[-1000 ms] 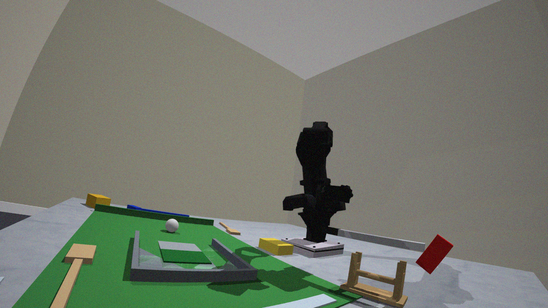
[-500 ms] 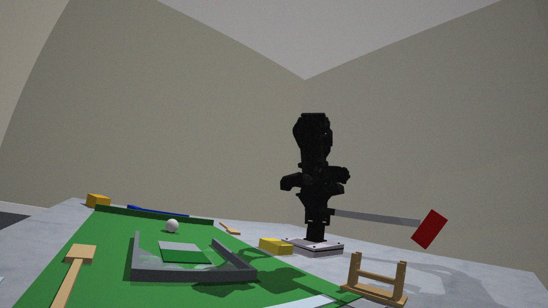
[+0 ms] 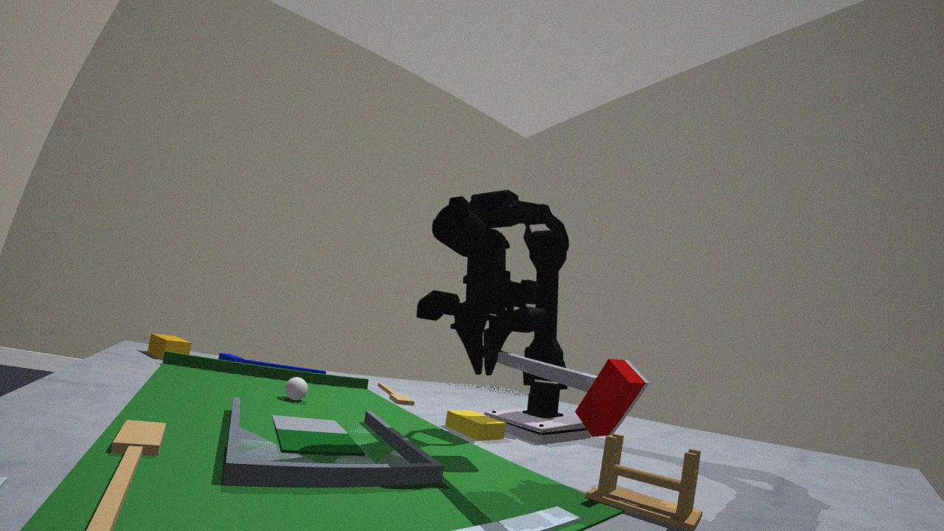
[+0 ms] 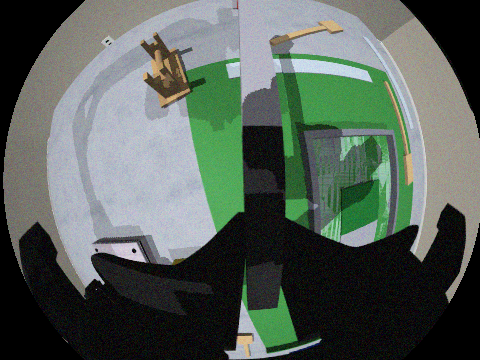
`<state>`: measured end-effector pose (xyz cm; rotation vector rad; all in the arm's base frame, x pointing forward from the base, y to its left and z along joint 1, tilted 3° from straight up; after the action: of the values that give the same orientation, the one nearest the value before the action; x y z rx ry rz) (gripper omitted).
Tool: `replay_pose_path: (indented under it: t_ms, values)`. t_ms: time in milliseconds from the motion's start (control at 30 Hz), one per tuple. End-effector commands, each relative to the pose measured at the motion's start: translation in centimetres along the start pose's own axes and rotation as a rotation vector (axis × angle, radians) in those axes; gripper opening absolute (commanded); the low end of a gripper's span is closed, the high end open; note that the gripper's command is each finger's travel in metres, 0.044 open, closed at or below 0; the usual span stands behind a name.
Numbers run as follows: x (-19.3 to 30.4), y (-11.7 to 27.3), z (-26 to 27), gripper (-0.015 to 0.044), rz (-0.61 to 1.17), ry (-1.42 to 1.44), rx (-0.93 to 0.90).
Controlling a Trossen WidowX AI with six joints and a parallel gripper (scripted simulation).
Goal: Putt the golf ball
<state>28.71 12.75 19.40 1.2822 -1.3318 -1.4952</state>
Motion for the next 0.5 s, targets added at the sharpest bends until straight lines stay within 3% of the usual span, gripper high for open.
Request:
replay_pose_path:
  t_ms: [0,467]
  values:
    - [1.6,0.7,-1.5,0.0,0.006,-0.089,0.023]
    - [8.3,2.7,-5.5,0.0,0.047,-0.393,0.077]
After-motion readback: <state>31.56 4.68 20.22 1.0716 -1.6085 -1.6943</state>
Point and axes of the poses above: the point midway between the two fingers, 35 mm back from their tips, its own y axis back along the fingers, its own z axis across the jaws, x = y × z, the point moved 5 cm from there along y, back along the fingers, and after that the axes turned 2 degrees about -y, right-handed, at the moved point
